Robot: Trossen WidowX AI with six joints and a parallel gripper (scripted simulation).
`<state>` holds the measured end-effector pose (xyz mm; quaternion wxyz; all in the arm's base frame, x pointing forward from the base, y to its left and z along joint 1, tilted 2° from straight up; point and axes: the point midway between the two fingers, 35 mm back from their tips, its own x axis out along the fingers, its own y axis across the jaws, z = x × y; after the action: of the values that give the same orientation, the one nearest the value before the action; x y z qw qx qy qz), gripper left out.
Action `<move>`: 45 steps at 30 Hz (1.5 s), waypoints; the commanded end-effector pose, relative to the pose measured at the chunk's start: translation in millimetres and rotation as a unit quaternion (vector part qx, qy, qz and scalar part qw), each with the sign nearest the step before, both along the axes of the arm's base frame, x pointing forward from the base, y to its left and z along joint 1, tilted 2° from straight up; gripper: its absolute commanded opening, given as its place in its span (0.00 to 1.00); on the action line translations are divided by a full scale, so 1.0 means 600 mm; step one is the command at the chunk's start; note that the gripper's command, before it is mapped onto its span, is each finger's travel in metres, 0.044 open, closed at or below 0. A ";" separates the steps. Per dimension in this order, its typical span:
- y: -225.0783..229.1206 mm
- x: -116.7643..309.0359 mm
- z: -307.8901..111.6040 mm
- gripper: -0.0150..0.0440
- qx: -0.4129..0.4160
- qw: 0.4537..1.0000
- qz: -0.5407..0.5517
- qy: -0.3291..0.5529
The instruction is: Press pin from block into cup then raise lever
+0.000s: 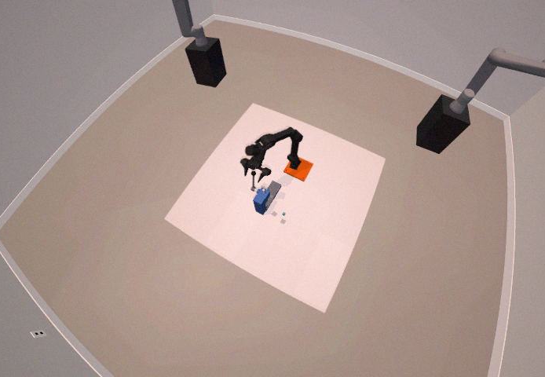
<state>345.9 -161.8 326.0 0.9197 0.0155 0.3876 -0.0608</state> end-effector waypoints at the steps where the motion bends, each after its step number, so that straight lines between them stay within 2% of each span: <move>1: 0.000 -0.001 0.000 1.00 0.000 1.000 0.001 0.000; 5: 0.000 -0.003 0.003 1.00 0.000 1.000 0.000 0.000; 11: 0.011 -0.086 0.091 1.00 0.001 1.000 -0.001 0.001; 17: 0.015 -0.105 0.108 1.00 0.004 1.000 -0.004 0.001; 21: 0.021 -0.141 0.139 1.00 0.017 1.000 -0.021 -0.003; 45: 0.021 -0.143 0.141 1.00 0.018 1.000 -0.022 -0.003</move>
<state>260.2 -149.4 410.6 0.9189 0.0404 0.3850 -0.0757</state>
